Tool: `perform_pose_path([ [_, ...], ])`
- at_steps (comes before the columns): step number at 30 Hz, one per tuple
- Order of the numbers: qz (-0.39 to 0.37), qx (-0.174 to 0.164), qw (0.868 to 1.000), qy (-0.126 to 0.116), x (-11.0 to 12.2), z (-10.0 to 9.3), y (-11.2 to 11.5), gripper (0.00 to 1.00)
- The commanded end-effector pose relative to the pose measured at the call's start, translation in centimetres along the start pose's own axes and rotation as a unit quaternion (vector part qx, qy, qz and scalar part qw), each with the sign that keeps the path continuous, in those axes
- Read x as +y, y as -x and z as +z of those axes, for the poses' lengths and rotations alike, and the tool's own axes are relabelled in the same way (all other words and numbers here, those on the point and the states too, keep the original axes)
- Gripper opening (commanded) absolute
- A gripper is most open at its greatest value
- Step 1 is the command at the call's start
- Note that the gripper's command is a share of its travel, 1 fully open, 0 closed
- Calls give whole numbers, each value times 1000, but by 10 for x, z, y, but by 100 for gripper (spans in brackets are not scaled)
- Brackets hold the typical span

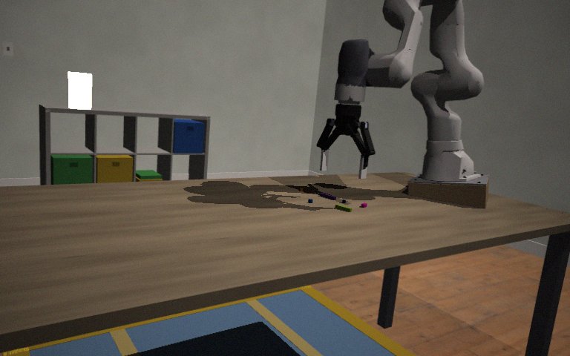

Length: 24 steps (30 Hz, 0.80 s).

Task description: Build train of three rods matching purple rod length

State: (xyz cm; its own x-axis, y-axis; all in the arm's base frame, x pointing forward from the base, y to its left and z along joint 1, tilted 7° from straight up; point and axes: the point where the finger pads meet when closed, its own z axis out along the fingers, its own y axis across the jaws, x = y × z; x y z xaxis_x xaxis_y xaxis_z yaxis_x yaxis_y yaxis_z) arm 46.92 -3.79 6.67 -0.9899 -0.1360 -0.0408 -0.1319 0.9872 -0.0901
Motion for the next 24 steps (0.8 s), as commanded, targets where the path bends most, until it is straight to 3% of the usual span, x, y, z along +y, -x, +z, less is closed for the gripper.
perform_pose_path([
  [1, 83, -2, 996, -12, 0, -1, -1, 100],
  [14, 165, -3, 986, -12, 1, -1, -4, 100],
  [24, 253, -4, 967, -13, 3, -2, -8, 100],
])
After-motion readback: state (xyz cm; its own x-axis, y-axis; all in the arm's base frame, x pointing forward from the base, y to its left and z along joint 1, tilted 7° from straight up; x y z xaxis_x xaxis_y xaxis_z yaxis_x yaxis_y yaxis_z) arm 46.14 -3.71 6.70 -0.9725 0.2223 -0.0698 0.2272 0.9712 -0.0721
